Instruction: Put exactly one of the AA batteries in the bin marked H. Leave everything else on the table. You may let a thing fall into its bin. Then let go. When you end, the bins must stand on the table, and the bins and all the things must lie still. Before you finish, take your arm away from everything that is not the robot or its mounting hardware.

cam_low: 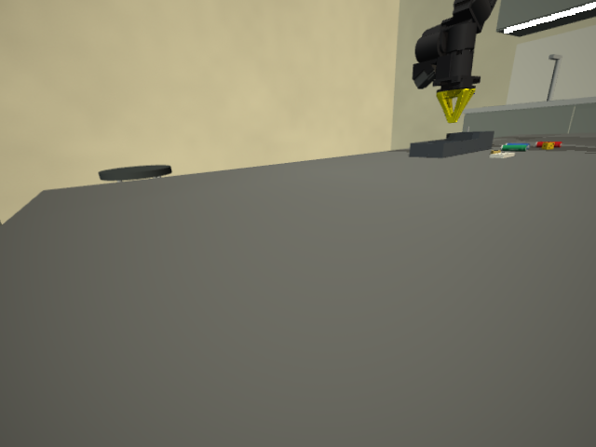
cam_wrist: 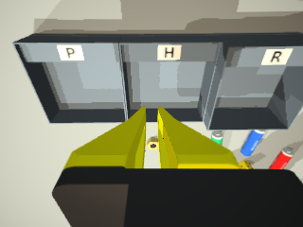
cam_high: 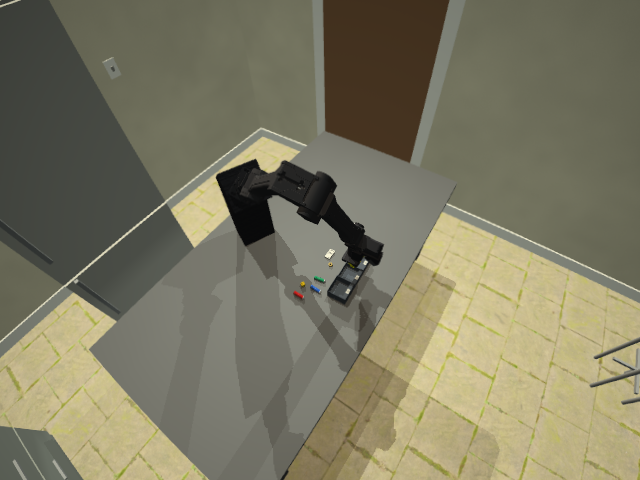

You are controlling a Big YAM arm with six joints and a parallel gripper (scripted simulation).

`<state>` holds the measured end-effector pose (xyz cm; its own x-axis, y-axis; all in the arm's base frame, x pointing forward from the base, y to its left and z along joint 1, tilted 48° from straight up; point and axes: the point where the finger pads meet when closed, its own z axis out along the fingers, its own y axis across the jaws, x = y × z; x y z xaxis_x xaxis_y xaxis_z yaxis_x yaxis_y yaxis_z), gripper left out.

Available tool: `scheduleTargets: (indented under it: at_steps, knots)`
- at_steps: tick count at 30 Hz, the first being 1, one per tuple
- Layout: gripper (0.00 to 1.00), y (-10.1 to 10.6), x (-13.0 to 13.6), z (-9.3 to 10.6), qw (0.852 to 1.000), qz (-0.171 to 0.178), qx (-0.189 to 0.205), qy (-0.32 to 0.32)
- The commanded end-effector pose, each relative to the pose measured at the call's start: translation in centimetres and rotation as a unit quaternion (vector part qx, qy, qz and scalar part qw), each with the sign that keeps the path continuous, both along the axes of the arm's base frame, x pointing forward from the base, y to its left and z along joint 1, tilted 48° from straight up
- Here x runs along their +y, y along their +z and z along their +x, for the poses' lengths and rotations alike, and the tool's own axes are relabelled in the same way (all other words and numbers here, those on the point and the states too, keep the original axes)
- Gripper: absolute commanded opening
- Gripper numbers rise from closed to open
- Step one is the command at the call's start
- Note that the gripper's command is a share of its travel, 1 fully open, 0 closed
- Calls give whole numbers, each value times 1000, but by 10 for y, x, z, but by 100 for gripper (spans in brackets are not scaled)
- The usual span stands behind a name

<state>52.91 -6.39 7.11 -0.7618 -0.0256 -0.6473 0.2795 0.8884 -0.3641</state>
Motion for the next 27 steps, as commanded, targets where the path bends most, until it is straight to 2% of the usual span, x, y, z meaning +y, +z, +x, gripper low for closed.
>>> scheduleTargets:
  at_steps: [1, 8, 12, 13, 15, 16, 18, 19, 20, 27]
  knots:
    - [9, -3, 36, 12, 1000, 8, -5, 14]
    - [9, -15, 68, 21, 1000, 8, -5, 15]
    - [9, -18, 77, 24, 1000, 8, -6, 15]
    - [9, -18, 77, 24, 1000, 8, -6, 15]
    - [9, -1, 78, 27, 1000, 11, -21, 15]
    - [9, 0, 78, 27, 1000, 11, -22, 15]
    - [9, -2, 78, 27, 1000, 11, -21, 15]
    - [9, -16, 69, 30, 1000, 11, -17, 9]
    - [9, -18, 58, 32, 1000, 7, -13, 5]
    - [9, -28, 52, 39, 1000, 6, -11, 7]
